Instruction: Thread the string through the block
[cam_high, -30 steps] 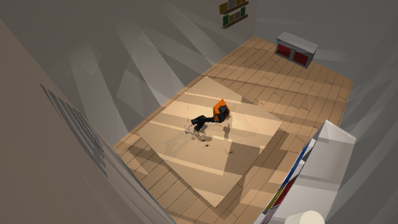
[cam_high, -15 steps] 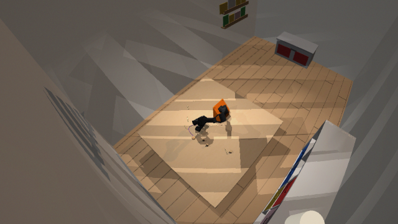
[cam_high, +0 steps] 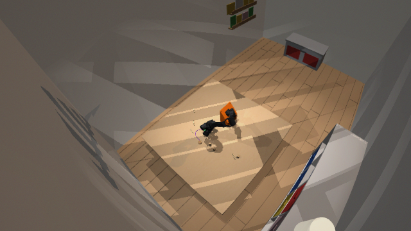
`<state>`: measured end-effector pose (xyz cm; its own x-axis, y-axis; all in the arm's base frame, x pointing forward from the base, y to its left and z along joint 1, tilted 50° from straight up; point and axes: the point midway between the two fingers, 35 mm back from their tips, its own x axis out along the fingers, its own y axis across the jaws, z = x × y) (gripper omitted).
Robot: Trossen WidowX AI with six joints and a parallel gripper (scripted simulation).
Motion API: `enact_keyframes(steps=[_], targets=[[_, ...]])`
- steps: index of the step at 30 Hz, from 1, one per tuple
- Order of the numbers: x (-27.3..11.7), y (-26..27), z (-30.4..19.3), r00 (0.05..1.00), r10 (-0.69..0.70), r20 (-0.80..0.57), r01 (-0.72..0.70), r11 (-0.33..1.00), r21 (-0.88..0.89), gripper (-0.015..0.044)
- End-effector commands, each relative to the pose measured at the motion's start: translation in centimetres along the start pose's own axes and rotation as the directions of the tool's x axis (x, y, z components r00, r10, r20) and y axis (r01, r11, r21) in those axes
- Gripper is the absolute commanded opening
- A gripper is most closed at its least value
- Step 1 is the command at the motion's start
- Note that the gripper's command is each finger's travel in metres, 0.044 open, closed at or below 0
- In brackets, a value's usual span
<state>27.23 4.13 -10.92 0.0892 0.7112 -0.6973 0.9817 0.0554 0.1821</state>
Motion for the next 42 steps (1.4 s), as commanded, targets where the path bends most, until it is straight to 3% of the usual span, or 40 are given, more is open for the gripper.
enact_keyframes(steps=[1,42], targets=[[0.0,-0.2,-0.6,1.0,-0.001,-0.005,0.001,1.0,0.008,0.0],[-0.3,-0.3,-5.7,1.0,0.019,-0.008,-0.018,1.0,0.007,0.0]])
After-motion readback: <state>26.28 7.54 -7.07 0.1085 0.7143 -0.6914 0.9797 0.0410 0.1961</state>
